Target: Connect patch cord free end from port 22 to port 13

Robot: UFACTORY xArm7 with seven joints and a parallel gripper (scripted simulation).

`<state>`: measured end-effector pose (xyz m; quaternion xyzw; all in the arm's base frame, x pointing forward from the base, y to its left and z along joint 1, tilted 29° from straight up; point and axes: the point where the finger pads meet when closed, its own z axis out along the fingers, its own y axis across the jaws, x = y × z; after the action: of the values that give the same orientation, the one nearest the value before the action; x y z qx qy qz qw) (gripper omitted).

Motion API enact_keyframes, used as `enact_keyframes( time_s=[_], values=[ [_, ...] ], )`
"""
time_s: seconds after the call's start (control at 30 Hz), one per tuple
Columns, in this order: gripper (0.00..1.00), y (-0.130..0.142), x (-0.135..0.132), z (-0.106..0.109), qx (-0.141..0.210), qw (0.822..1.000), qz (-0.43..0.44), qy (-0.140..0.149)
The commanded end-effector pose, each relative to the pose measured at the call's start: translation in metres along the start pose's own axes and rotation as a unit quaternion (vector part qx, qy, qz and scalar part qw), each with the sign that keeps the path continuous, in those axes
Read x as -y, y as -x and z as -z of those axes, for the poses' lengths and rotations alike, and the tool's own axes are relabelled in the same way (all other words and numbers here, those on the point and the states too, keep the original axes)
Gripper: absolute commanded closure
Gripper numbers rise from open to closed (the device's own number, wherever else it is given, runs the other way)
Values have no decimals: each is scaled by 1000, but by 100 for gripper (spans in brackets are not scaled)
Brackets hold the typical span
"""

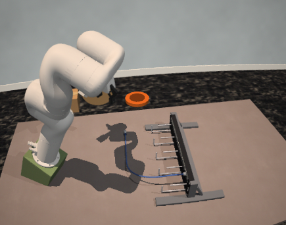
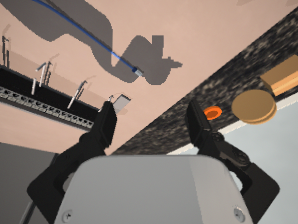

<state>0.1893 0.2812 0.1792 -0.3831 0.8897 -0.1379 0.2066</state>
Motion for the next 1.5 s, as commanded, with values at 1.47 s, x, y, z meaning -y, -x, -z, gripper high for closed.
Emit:
enact_keyframes(
  time_s=[1.47],
  values=[
    [0, 61, 41, -137, -37, 929, 367, -2]
  ],
)
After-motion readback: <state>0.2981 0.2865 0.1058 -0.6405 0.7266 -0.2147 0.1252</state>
